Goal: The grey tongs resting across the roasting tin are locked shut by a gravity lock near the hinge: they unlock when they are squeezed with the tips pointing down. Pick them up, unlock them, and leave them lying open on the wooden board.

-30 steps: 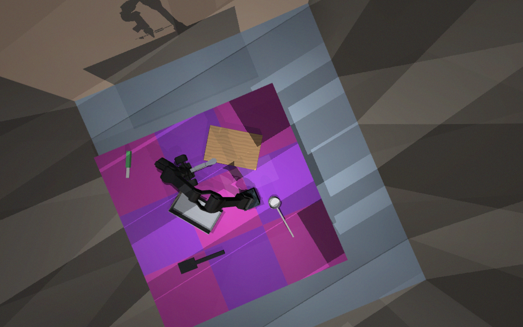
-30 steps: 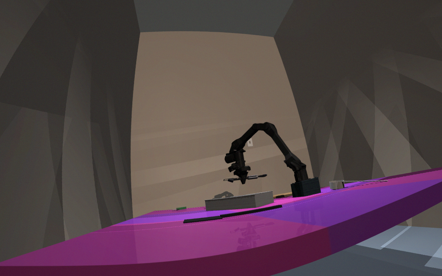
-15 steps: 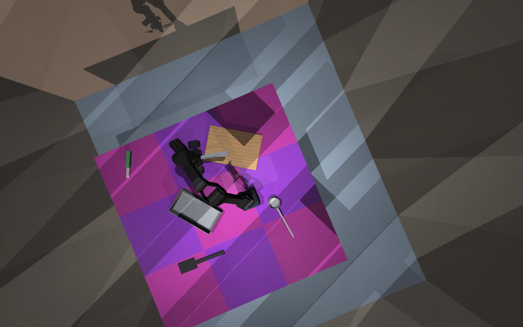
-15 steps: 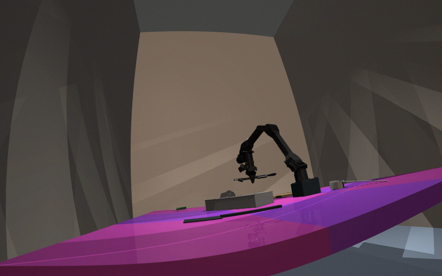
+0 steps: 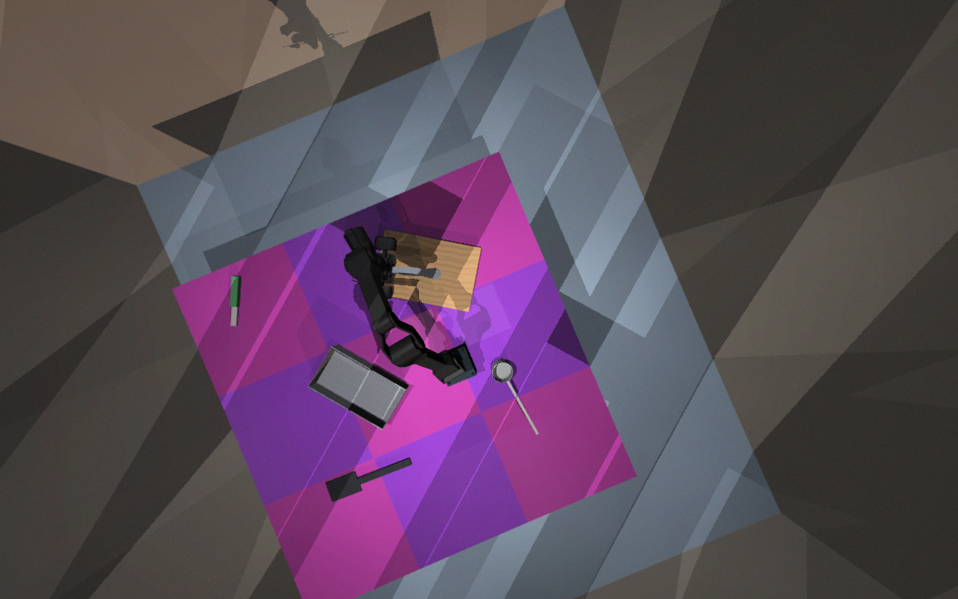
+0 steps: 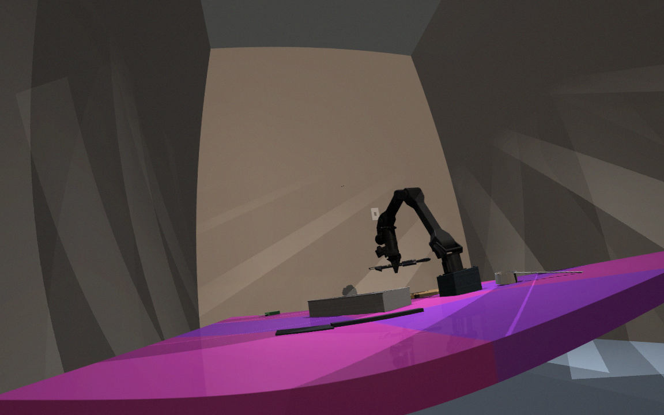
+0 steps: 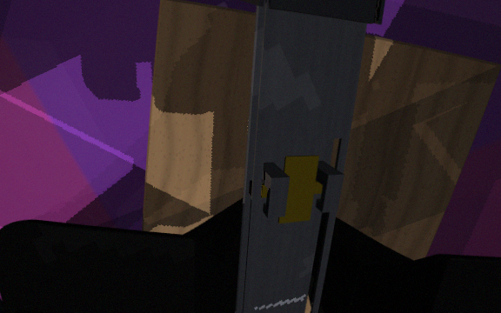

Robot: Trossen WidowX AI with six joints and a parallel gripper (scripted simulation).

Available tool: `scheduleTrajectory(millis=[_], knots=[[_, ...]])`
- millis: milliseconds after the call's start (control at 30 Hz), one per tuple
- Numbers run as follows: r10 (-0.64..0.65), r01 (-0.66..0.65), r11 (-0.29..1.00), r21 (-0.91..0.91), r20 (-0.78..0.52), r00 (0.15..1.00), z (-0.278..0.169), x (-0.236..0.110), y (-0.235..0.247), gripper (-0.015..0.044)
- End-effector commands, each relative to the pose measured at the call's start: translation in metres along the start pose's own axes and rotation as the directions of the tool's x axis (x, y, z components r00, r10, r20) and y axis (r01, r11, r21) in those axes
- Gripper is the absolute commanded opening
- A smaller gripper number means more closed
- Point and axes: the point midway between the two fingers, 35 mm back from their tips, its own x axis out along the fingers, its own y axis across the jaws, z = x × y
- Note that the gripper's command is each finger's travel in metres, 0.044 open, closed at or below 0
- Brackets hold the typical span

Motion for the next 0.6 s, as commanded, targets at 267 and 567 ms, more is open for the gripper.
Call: scheduleTrajectory(millis=[267, 567], knots=[[-0.005, 0.004, 0.995, 0.104, 0.007, 1.0, -0.034, -0.002, -0.026, -0.015], [0.015, -0.039, 0.992, 0.123, 0.192, 0.981, -0.037, -0.005, -0.026, -0.015]])
